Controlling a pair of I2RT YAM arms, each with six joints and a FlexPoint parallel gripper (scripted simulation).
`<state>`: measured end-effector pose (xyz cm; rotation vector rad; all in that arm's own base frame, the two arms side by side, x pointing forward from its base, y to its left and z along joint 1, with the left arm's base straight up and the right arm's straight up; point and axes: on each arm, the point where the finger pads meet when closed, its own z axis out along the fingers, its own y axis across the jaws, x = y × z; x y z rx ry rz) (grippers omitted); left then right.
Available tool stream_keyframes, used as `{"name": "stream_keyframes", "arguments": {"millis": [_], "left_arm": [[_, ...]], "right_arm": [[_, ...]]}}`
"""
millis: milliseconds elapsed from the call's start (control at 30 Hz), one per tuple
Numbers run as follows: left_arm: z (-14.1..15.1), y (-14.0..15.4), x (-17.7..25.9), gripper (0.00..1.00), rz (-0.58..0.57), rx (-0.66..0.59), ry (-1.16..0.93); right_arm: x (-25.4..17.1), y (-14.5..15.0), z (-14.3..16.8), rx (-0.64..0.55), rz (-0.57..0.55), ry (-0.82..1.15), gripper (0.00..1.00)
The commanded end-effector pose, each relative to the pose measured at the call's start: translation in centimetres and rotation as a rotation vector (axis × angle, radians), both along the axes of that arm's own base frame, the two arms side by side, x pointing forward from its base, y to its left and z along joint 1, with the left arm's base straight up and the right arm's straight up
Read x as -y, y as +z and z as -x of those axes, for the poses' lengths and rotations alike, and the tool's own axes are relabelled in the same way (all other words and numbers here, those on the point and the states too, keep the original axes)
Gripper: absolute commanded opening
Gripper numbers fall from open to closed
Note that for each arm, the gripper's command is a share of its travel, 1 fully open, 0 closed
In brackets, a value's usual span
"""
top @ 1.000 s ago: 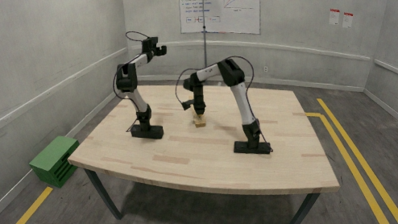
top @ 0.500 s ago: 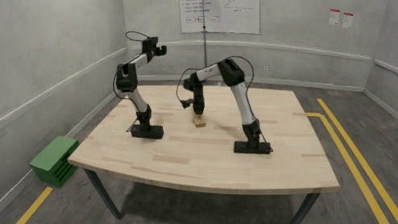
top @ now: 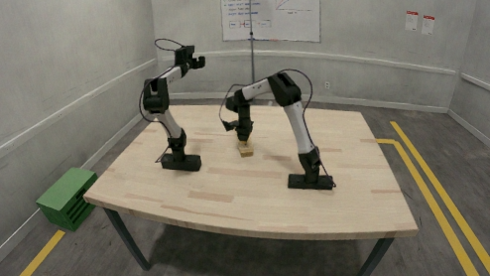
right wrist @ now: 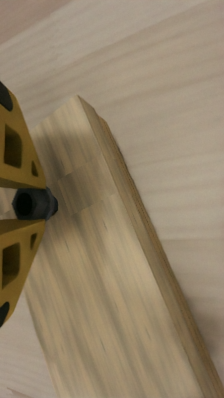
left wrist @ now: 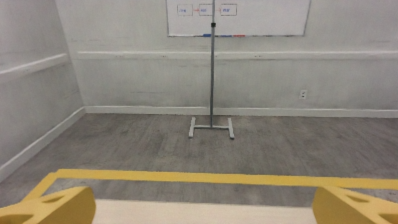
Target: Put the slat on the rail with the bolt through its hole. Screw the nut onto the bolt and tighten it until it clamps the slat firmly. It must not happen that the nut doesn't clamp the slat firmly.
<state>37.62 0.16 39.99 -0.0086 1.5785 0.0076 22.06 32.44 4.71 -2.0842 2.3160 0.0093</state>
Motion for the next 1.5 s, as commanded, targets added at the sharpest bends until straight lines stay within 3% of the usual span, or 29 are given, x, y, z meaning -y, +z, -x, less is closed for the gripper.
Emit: {"name": "stream_keyframes", "arguments": {"millis": [0,1467], "left_arm": [[0.17,0.67,0.16,1.0,-0.001,0.02,-0.01],[0.17,0.67,0.16,1.0,-0.001,0.02,-0.01]], "right_arm": [[0.07,-0.83,-0.02,-0.009,0.012,-0.117,0.14],[-0.18,-0.84,-0.21,-0.017,-0.011,-0.875,0.14]]}}
